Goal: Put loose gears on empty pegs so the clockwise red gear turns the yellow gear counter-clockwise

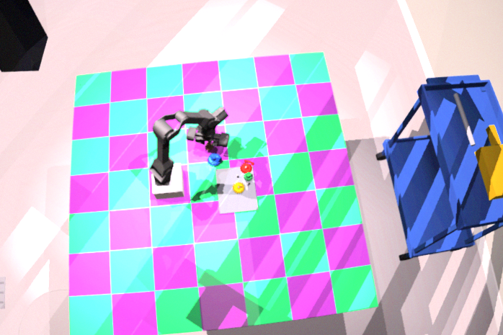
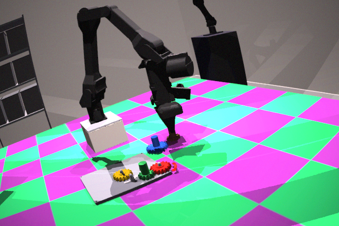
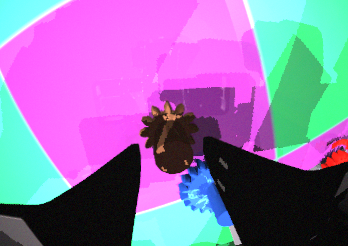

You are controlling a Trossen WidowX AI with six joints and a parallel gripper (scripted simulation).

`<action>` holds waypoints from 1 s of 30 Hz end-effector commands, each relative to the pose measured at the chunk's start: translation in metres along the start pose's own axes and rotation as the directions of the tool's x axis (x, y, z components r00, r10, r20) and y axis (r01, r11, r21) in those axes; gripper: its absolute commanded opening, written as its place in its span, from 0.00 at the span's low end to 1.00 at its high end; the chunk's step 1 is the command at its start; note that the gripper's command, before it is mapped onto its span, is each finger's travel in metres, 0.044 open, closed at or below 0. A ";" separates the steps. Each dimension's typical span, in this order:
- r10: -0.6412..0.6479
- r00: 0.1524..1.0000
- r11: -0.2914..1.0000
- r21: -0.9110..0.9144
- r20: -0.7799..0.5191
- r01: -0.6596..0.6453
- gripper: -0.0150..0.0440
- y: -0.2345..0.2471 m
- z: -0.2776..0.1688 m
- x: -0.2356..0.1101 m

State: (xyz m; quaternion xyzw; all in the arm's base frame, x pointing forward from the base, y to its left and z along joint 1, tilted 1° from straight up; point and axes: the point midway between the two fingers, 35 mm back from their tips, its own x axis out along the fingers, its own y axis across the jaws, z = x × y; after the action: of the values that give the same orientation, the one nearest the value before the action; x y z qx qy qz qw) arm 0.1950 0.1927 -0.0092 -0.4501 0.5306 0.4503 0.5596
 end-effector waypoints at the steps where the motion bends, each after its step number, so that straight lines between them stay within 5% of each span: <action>1: -0.002 1.000 1.000 0.004 0.000 0.002 0.38 0.000 0.000 0.000; 9: -0.002 1.000 1.000 0.004 0.000 0.002 0.25 0.000 0.000 0.000; 30: -0.004 1.000 1.000 0.001 -0.006 0.004 0.25 -0.007 0.006 -0.047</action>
State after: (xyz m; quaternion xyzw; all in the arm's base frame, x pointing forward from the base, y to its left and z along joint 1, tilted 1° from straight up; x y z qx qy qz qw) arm 0.1996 0.1952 0.0279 -0.4501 0.5341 0.4480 0.5581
